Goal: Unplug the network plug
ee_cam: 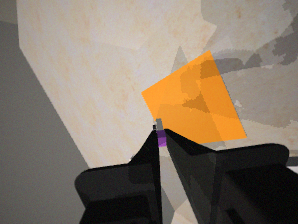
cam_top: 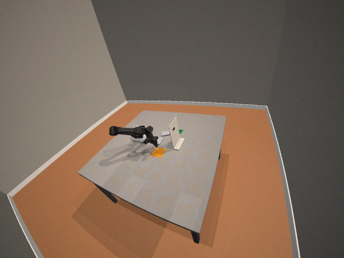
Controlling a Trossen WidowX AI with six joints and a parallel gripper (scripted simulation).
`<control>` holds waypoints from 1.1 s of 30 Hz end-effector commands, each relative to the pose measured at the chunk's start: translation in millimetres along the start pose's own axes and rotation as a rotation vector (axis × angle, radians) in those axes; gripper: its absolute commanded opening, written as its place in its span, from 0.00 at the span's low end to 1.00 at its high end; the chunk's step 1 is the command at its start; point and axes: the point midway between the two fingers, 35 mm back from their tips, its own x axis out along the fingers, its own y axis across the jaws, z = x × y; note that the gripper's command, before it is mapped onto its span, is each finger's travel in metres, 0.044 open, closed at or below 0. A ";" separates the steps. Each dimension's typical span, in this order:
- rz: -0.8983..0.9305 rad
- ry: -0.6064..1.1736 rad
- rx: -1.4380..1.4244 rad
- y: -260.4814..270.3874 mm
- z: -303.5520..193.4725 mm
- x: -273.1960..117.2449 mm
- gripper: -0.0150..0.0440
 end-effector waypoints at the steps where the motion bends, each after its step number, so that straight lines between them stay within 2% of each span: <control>1: -0.005 0.002 -0.006 -4.1 -1.1 5.1 0.25; 33: -0.002 0.000 -0.006 -25.2 0.2 34.4 0.25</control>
